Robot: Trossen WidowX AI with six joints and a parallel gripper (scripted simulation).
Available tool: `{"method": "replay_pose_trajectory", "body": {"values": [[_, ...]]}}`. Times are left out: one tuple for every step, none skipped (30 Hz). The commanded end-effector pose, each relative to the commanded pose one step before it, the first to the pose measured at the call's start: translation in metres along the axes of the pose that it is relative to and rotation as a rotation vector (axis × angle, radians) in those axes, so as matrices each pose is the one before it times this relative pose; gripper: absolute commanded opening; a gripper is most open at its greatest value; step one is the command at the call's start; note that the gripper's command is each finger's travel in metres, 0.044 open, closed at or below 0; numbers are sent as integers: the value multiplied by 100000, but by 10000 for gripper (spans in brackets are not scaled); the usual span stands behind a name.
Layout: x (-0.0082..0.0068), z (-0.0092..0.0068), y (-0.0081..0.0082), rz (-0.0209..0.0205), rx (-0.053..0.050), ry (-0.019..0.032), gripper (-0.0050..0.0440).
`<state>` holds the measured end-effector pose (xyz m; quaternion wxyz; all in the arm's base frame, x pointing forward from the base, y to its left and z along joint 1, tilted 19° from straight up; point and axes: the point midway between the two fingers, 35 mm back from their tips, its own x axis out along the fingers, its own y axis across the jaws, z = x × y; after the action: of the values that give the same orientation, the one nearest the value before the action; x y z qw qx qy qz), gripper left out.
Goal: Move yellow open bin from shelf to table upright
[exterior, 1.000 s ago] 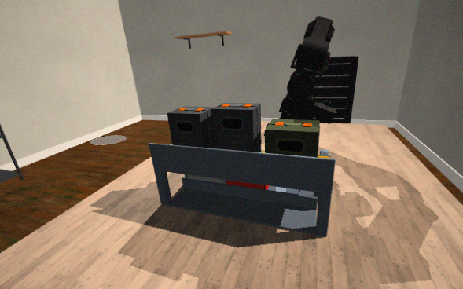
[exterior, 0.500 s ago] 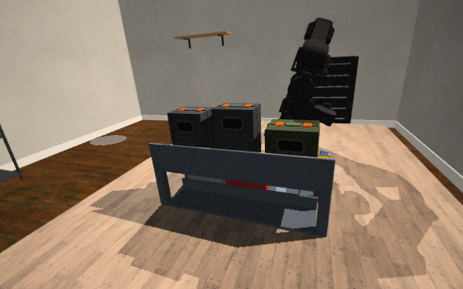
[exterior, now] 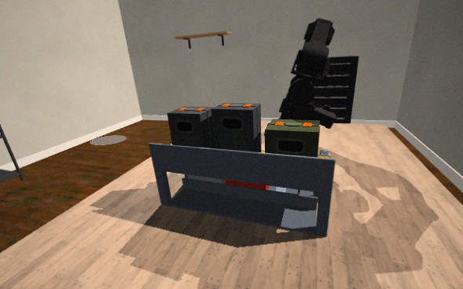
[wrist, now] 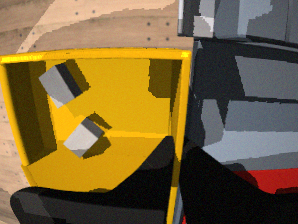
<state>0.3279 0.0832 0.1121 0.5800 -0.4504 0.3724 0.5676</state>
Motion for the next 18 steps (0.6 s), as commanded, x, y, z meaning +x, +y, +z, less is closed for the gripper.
{"method": "replay_pose_trajectory", "body": {"values": [[-374, 103, -114, -1527, -179, 169, 0], [0, 0, 0, 0, 0, 0, 0], [0, 0, 0, 0, 0, 0, 0], [0, 0, 0, 0, 0, 0, 0], [0, 0, 0, 0, 0, 0, 0], [0, 0, 0, 0, 0, 0, 0], [0, 0, 0, 0, 0, 0, 0], [0, 0, 0, 0, 0, 0, 0], [0, 0, 0, 0, 0, 0, 0], [-44, 42, -34, -262, -263, -211, 0], [46, -13, 11, 65, 66, 49, 0], [46, -13, 11, 65, 66, 49, 0], [46, -13, 11, 65, 66, 49, 0], [46, -13, 11, 65, 66, 49, 0], [0, 0, 0, 0, 0, 0, 0], [0, 0, 0, 0, 0, 0, 0], [0, 0, 0, 0, 0, 0, 0], [0, 0, 0, 0, 0, 0, 0]]}}
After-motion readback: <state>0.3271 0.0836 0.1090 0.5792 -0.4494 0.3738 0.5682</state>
